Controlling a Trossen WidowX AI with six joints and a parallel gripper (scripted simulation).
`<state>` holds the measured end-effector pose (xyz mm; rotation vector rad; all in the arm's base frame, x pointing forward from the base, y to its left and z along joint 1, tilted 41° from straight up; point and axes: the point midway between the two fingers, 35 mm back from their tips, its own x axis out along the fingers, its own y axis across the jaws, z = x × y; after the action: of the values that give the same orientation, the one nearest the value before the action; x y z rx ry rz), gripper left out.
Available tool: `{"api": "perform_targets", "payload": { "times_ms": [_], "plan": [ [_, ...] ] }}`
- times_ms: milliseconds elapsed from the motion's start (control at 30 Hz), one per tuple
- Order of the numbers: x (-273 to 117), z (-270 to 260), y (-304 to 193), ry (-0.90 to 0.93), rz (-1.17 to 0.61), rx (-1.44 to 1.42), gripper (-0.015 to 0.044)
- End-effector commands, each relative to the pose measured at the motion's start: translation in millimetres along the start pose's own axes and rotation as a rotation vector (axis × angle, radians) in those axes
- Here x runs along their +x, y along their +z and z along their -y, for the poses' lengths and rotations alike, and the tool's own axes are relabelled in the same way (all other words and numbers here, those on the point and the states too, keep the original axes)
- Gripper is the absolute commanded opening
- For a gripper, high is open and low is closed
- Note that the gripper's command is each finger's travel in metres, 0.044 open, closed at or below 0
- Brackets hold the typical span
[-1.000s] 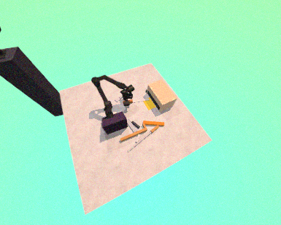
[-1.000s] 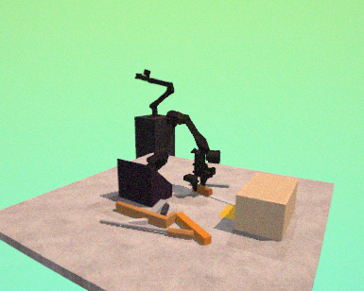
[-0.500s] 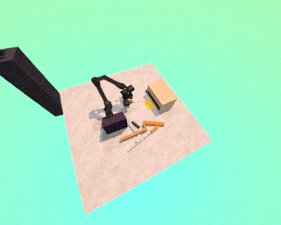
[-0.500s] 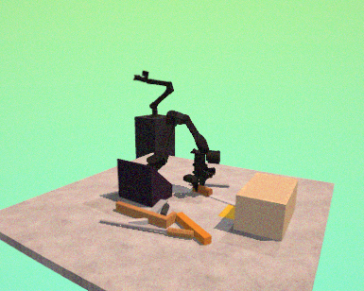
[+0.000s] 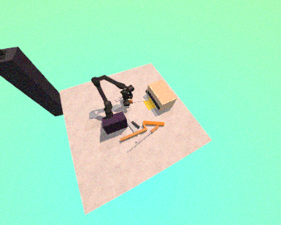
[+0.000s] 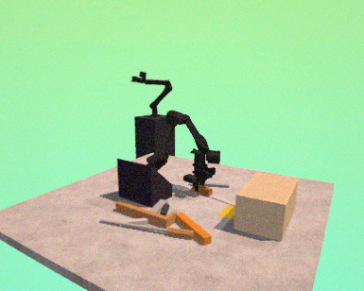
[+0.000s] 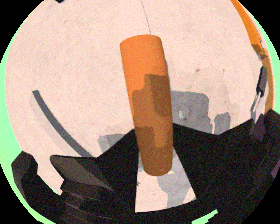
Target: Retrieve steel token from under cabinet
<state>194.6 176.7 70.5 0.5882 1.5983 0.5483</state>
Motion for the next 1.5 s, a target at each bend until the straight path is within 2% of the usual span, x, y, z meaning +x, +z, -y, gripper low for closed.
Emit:
{"api": "perform_targets", "payload": {
  "times_ms": [0, 1467],
  "plan": [
    [0, 0, 2, -0.001, 0.0, -0.002, 0.0],
    [-1, -3, 53, 0.001, 0.001, -0.015, 0.0]
  ]
}}
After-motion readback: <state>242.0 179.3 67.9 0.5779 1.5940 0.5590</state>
